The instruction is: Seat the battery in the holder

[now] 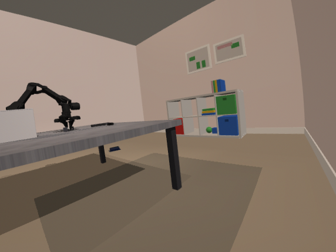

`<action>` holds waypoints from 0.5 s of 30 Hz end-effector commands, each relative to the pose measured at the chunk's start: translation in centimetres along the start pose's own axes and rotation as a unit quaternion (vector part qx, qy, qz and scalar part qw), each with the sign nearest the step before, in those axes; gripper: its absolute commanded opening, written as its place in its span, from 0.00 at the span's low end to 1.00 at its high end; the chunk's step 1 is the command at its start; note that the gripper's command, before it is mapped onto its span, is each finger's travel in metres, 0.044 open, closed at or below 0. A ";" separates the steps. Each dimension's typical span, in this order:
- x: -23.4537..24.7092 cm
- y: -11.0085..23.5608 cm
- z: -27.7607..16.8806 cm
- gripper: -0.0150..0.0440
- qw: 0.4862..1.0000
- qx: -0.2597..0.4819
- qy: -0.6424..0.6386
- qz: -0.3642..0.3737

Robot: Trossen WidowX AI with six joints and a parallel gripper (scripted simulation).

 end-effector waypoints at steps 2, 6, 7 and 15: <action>0.0 0.0 0.3 0.38 1.000 0.005 0.004 -0.001; 0.0 -0.1 0.7 0.38 1.000 0.005 0.003 -0.001; 0.0 -0.1 0.8 0.38 1.000 0.005 0.003 -0.001; 0.0 -0.1 0.9 0.38 1.000 0.005 0.003 0.001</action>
Point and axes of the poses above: the point midway between the two fingers, 35 mm back from their tips, its own y axis back along the fingers, its own x axis across the jaws, z = x × y, the point moved 1 cm from there along y, back along the fingers, and after that the axes turned 10 degrees about -y, right-handed, at the moved point
